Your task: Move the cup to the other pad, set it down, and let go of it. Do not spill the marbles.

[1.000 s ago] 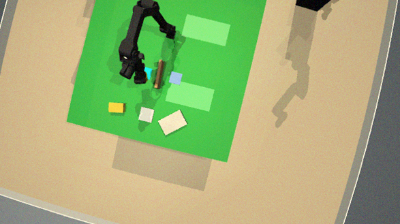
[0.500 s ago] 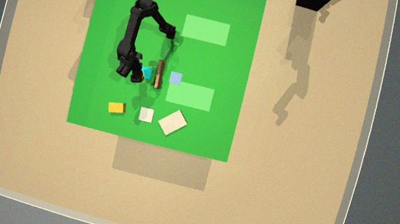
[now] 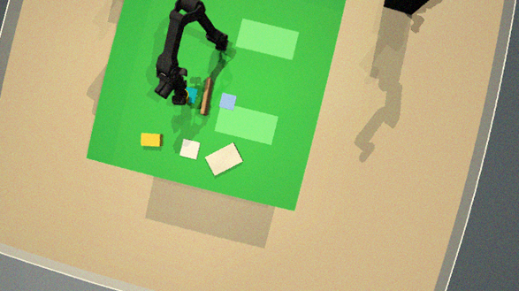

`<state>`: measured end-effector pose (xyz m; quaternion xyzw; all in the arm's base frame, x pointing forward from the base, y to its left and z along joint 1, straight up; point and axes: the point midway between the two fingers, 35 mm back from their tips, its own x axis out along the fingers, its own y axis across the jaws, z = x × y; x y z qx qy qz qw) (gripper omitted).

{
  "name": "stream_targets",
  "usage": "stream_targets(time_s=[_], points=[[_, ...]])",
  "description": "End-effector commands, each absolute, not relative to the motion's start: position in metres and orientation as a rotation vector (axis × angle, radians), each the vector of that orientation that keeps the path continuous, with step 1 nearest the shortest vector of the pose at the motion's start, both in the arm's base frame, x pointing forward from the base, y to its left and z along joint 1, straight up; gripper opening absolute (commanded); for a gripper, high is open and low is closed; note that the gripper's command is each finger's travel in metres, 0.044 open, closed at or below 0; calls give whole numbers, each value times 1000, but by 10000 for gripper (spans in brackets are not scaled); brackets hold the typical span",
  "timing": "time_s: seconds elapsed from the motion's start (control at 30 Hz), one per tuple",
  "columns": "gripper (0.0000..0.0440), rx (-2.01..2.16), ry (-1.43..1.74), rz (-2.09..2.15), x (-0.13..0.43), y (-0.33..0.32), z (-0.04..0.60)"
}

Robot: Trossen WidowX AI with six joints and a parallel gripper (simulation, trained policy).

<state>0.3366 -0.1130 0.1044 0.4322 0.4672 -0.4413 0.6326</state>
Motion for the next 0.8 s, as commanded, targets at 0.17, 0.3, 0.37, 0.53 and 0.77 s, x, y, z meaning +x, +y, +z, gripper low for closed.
stream_targets(time_s=[0.17,0.3,0.37,0.53,0.77], points=[[42,996,1097,-1048,318,-116,82],[68,1003,1107,-1073,310,-118,76],[93,1008,1105,-1080,308,-119,74],[170,1043,1054,-1061,313,-123,81],[188,1078,1032,-1033,306,-121,93]])
